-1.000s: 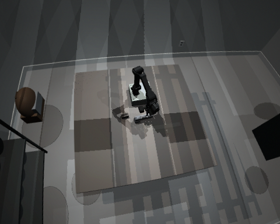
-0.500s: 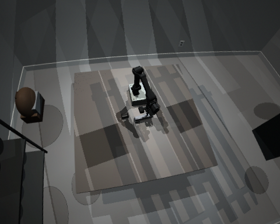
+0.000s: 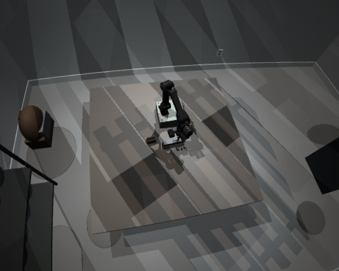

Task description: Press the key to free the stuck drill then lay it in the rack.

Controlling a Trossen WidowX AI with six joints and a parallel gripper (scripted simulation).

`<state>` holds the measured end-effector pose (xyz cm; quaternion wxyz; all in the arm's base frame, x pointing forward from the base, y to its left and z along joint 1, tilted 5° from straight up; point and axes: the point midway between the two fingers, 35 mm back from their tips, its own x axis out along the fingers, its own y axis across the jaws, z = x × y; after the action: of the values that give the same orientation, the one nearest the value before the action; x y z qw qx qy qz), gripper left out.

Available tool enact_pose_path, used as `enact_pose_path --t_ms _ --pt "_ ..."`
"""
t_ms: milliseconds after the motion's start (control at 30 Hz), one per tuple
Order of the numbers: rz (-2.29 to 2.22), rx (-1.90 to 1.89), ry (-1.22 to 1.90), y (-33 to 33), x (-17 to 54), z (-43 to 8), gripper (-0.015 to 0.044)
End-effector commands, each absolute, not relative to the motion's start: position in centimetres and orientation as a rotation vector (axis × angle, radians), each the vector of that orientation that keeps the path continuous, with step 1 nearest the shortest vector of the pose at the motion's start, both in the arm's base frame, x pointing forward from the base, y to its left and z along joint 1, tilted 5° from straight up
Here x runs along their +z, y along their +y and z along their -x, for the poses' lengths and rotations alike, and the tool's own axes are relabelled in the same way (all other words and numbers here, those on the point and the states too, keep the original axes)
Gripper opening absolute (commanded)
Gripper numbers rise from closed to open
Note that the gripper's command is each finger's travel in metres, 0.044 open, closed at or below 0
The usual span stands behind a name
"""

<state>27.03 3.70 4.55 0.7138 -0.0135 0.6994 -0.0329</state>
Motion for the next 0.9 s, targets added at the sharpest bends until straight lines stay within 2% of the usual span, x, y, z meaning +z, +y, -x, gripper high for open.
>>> enact_pose_path --t_ms 0,867 --pt "0.038 -0.075 1.581 3.6 3.4 -26.4 0.0000" --pt "0.038 -0.075 1.582 3.4 1.9 -25.9 0.0000"
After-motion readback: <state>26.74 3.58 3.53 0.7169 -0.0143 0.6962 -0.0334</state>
